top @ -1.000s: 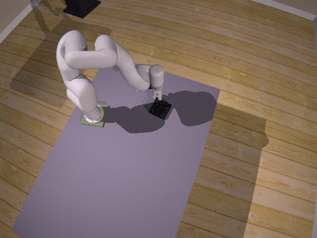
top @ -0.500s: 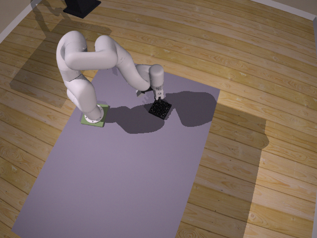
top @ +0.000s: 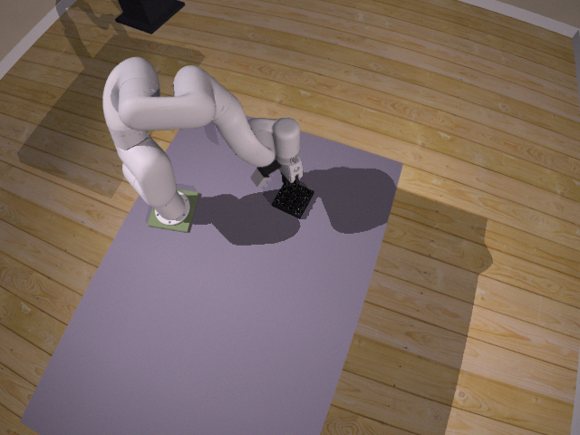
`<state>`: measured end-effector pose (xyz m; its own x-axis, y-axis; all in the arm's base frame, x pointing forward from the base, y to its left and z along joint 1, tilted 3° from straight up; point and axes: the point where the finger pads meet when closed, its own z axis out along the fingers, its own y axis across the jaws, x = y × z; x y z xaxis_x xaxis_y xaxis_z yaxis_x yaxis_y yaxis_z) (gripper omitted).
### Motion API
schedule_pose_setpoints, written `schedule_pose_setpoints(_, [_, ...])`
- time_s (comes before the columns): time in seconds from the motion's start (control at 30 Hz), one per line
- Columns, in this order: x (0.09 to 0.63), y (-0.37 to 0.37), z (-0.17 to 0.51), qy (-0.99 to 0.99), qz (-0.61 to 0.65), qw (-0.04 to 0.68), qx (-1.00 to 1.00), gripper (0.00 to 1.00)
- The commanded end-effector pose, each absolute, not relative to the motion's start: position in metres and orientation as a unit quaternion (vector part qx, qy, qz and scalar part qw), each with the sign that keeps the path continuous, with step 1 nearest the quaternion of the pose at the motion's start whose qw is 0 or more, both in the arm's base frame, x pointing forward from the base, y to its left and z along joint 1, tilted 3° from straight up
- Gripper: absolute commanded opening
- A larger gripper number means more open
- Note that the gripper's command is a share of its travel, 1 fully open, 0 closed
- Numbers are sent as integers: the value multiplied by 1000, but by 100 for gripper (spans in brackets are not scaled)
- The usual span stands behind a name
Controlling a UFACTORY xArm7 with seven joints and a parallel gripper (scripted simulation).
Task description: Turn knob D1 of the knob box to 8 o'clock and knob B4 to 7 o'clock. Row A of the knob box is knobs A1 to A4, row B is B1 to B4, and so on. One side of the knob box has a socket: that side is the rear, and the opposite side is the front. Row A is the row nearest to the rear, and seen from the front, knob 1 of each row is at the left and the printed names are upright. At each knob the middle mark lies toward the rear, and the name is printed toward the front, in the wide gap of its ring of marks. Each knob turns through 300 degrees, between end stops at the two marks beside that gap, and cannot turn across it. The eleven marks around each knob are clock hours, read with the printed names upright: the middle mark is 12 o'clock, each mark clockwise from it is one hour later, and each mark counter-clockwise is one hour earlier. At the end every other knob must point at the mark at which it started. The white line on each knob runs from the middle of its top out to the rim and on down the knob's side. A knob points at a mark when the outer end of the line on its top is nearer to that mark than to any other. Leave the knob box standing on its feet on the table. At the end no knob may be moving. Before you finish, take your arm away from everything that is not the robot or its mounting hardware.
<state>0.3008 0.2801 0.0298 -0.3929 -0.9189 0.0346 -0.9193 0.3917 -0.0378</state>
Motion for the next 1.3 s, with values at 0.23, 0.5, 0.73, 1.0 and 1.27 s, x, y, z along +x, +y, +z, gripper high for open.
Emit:
schedule_pose_setpoints(0.23, [302,281,31,-792,21,5,610,8])
schedule_pose_setpoints(0.5, [302,281,31,-779,21,5,626,8])
schedule_pose_setpoints(0.73, [302,281,31,-778,21,5,628,8])
schedule_pose_setpoints(1.0, [302,281,31,-778,21,5,628,8])
schedule_pose_setpoints(1.27, [302,281,31,-778,21,5,628,19])
